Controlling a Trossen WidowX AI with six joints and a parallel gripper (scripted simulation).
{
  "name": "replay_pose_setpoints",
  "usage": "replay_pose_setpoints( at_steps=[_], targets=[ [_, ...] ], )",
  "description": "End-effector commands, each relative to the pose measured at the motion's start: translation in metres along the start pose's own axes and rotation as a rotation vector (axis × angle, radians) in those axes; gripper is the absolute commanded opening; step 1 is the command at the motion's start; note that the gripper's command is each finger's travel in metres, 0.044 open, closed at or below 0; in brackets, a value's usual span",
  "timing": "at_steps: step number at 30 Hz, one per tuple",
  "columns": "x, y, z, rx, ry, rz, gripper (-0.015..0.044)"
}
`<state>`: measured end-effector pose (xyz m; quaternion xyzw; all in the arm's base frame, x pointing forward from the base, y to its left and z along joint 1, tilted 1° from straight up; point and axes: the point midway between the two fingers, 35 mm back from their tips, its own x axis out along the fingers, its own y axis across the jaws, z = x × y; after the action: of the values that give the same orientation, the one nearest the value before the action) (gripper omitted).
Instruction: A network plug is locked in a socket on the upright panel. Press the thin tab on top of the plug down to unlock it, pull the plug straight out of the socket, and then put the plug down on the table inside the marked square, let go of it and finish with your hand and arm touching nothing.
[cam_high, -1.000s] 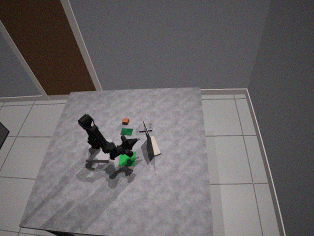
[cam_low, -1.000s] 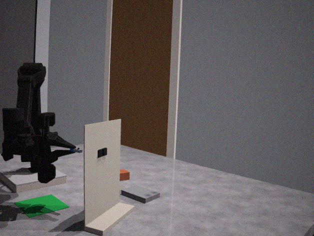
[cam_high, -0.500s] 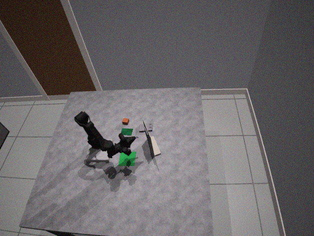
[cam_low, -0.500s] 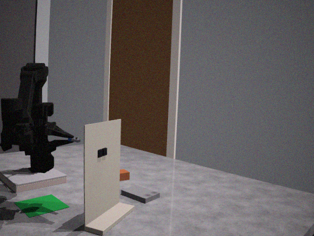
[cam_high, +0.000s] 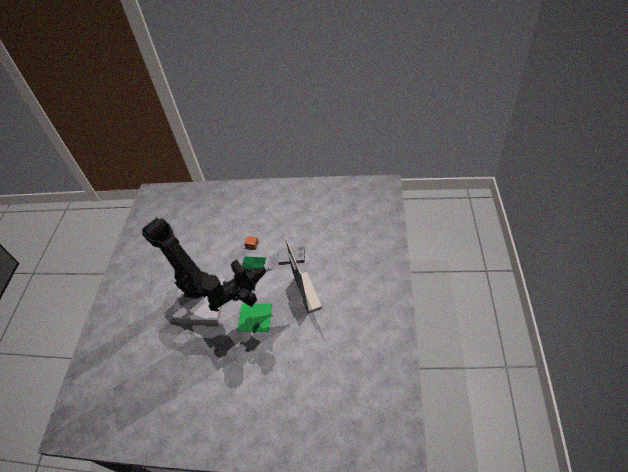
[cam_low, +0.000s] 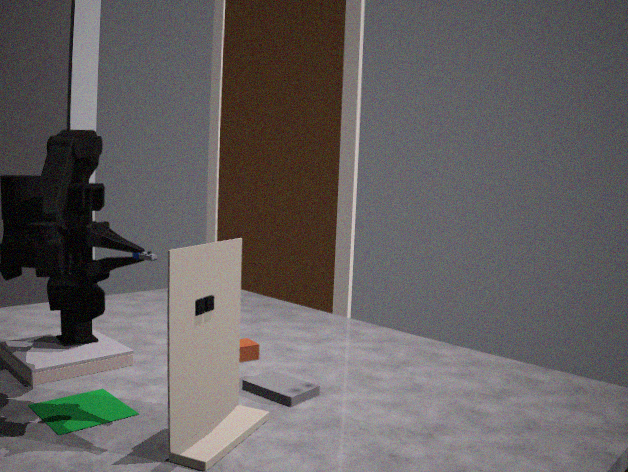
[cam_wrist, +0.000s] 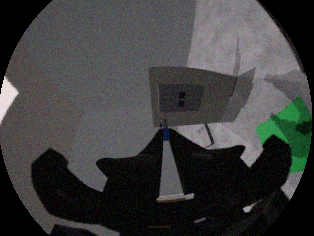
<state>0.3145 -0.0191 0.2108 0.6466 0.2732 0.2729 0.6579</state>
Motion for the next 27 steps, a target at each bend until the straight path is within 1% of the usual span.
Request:
replay_pose_setpoints(
  at_steps=[1,14,27],
  targets=[
    [0.001,0.003,0.001,0.016,-0.024,-0.006,0.0000],
    [0.009,-0.019,0.019,0.216,-0.263,-0.114,0.0000],
    [0.002,-0.055,0.024,0.376,-0.496,-0.294,0.0000]
  ],
)
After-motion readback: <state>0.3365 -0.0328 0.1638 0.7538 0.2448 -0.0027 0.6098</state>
